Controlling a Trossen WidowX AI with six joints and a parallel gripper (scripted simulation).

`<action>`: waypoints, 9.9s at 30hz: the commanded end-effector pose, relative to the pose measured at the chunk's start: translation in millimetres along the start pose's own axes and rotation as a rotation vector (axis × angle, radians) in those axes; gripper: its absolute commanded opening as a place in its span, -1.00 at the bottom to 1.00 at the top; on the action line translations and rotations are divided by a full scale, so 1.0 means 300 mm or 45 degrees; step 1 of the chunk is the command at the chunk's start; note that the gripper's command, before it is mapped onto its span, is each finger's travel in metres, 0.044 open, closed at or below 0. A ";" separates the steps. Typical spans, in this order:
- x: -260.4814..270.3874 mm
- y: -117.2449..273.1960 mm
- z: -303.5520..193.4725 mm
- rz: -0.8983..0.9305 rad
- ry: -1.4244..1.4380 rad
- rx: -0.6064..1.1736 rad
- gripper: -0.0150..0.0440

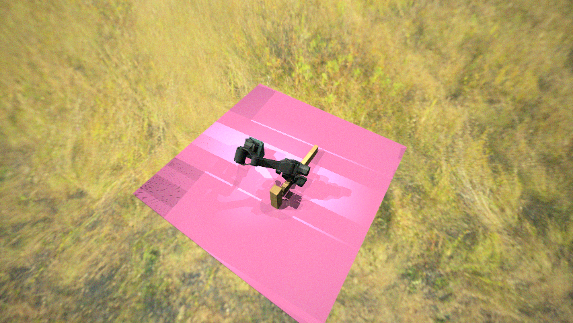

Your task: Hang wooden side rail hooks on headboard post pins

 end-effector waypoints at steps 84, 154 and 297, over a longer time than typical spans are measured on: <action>-0.011 0.015 -0.033 -0.014 0.007 0.002 -0.49; -0.011 0.016 -0.058 -0.015 0.007 0.003 -0.49; -0.011 -0.020 -0.086 -0.015 0.007 0.004 -0.49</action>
Point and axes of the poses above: the point midway between the two fingers, 35 mm back from their tips, its own y axis back along the fingers, its own x axis across the jaws, z = x × y, the point moved 1 cm from there along y, back along the fingers, and after that the axes turned 1 degree about y, right-handed, at the moved point
